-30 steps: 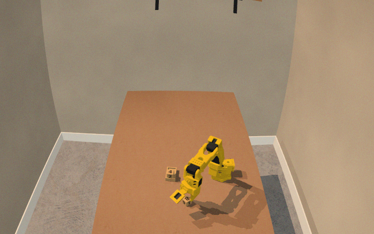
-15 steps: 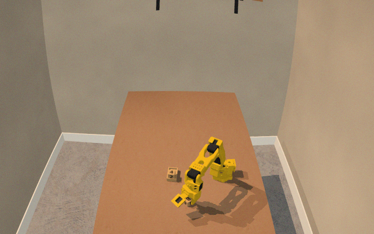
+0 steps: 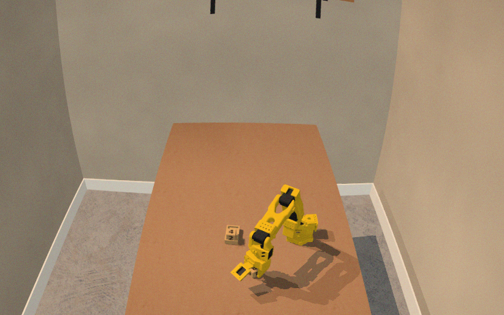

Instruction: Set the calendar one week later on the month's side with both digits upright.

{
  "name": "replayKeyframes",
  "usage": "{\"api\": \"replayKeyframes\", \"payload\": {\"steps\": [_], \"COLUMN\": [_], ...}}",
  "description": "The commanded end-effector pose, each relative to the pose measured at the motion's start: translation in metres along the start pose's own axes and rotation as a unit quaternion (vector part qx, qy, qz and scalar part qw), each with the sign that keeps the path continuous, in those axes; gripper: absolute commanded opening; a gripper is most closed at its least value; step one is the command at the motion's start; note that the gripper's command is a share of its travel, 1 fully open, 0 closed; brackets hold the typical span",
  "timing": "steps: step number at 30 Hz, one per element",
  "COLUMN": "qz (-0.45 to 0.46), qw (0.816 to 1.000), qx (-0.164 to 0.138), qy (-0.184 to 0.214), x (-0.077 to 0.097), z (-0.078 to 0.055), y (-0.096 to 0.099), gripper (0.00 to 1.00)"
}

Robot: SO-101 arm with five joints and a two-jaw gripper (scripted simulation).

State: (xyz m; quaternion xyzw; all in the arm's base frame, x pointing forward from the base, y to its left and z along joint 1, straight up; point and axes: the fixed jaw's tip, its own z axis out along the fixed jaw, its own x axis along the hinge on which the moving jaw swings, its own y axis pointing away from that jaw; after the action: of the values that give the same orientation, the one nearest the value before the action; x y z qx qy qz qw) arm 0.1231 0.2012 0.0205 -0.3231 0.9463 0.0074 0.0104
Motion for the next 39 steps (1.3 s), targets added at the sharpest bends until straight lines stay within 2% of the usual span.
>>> {"api": "replayKeyframes", "payload": {"steps": [1, 20, 39], "qz": [0.000, 0.000, 0.000], "qw": [1.000, 1.000, 1.000], "qx": [-0.006, -0.005, -0.005], "qy": [-0.014, -0.014, -0.014], "x": [-0.0027, -0.0028, -0.0030], "z": [-0.0039, -0.0039, -0.0039], "y": [0.0033, 0.0009, -0.0064], "gripper": [0.35, 0.31, 0.19]}}
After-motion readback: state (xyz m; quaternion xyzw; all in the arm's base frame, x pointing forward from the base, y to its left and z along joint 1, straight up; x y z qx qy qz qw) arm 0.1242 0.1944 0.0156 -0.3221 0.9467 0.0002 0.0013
